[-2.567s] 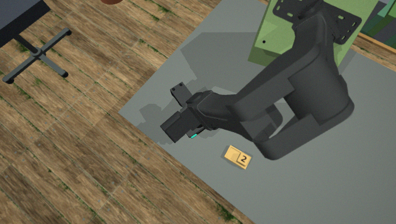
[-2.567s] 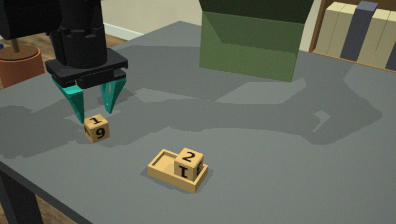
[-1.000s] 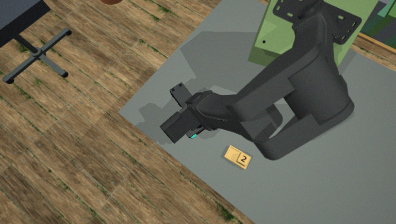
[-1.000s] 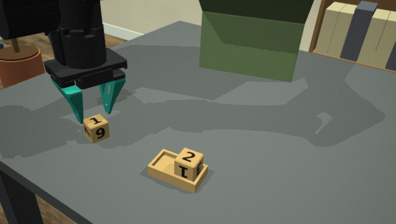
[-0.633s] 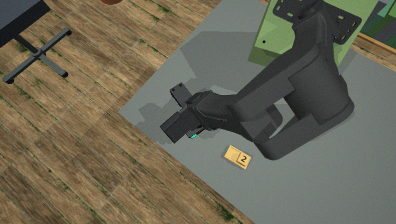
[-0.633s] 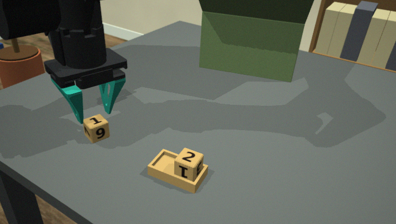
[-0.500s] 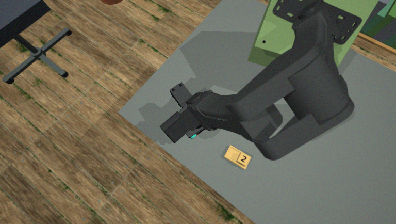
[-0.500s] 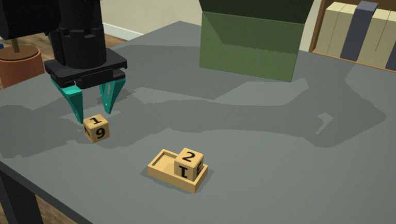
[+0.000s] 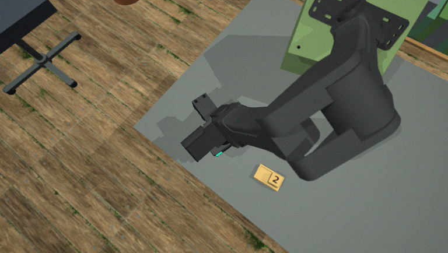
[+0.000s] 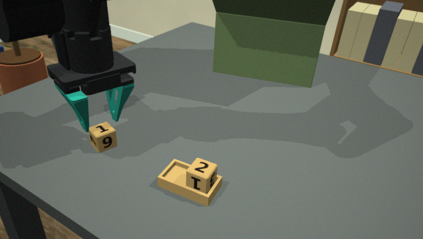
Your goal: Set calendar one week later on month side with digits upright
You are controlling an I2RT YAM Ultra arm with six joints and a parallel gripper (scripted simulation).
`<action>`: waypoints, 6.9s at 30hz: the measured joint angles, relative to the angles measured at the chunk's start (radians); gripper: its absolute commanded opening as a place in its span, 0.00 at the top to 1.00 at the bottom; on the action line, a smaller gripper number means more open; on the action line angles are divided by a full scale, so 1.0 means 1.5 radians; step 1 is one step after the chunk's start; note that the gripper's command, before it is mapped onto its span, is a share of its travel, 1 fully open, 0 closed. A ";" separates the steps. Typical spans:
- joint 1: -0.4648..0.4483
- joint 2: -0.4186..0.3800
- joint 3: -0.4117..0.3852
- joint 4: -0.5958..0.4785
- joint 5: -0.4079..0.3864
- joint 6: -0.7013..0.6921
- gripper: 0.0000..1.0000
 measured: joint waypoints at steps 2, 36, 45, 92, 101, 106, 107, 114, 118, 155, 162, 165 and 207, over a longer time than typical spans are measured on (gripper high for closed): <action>0.000 0.000 0.000 0.000 0.000 0.000 0.53; 0.000 0.004 -0.001 0.002 0.000 -0.003 0.53; 0.000 0.004 -0.001 0.002 0.000 -0.003 0.53; -0.001 0.004 -0.001 0.002 0.000 -0.004 0.53; -0.004 0.005 0.000 0.002 0.000 -0.004 0.53; -0.004 0.005 0.000 0.002 0.000 -0.004 0.53; -0.004 0.005 0.000 0.002 0.000 -0.004 0.53; -0.004 0.005 0.000 0.002 0.000 -0.004 0.53; -0.004 0.005 0.000 0.002 0.000 -0.004 0.53; 0.011 0.047 0.020 0.031 0.004 0.007 0.53; 0.018 0.070 0.028 0.046 0.009 0.014 0.53; 0.018 0.072 0.029 0.049 0.011 0.016 0.53; 0.019 0.075 0.029 0.050 0.012 0.017 0.73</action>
